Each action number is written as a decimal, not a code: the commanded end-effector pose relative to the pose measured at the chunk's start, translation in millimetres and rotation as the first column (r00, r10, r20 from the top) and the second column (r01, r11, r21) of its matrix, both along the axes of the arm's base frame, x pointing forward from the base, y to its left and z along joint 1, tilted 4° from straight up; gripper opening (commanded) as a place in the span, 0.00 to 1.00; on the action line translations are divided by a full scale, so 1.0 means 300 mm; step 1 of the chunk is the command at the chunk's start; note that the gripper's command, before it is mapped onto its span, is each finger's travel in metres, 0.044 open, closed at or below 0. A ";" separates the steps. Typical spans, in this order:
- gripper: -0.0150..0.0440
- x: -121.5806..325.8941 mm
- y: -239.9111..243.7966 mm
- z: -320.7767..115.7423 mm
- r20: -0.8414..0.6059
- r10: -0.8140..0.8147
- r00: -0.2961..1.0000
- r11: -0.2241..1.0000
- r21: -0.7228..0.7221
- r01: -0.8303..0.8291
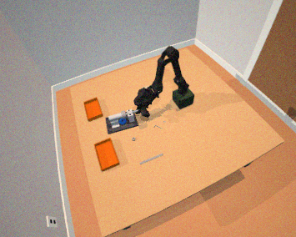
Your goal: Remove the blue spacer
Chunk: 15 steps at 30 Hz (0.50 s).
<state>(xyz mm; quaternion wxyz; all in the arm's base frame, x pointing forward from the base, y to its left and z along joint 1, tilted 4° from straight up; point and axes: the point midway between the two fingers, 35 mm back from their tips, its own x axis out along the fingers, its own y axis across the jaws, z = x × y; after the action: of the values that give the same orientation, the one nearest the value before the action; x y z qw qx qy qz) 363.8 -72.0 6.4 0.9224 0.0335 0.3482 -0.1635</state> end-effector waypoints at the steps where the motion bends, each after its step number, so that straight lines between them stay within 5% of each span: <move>1: 0.25 0.009 -0.001 0.000 0.001 0.004 1.000 1.000 -0.001 -0.004; 15: 0.25 0.022 -0.005 0.002 0.001 0.004 1.000 1.000 -0.002 -0.004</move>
<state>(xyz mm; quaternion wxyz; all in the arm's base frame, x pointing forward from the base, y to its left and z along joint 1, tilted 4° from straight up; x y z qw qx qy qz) 367.9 -73.4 6.9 0.9225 0.0334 0.3481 -0.1635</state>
